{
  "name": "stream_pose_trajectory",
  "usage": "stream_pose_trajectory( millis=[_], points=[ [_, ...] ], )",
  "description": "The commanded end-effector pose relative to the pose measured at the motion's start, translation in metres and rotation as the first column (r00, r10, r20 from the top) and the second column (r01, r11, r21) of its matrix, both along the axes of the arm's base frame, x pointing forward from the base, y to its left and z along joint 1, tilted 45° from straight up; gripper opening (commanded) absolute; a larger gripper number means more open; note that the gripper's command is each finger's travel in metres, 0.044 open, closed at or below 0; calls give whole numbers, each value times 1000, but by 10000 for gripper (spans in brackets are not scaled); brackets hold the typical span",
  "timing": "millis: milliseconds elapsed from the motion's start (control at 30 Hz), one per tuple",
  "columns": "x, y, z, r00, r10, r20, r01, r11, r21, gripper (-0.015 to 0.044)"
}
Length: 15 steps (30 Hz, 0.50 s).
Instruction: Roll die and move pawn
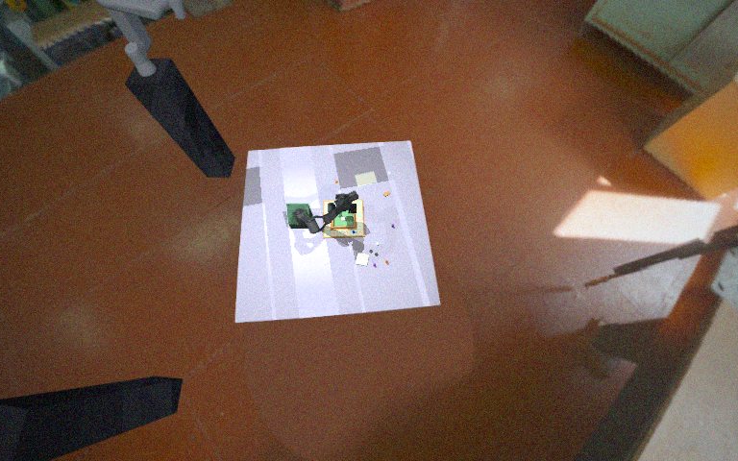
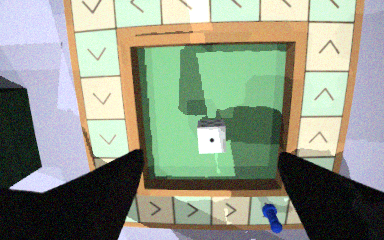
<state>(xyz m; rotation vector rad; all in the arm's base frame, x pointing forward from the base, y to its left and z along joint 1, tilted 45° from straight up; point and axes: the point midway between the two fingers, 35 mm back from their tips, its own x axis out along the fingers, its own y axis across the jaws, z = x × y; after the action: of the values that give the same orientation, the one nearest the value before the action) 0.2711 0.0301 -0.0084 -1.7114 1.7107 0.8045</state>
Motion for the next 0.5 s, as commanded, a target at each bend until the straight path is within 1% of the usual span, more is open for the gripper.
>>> stream_pose_trajectory(
  millis=[0,67,133,167,200,233,467],
  points=[
    [31,-24,17,935,-249,254,250,968,29,309],
    [50,-45,30,799,-423,429,429,899,87,256],
    [66,-69,44,602,-555,574,574,801,171,204],
    [71,-79,50,514,-592,621,620,757,209,200],
    [73,-87,56,459,-610,646,643,730,232,200],
    [74,-90,58,441,-615,654,650,721,239,200],
    [74,-90,58,441,-615,654,650,721,239,200]
  ],
)
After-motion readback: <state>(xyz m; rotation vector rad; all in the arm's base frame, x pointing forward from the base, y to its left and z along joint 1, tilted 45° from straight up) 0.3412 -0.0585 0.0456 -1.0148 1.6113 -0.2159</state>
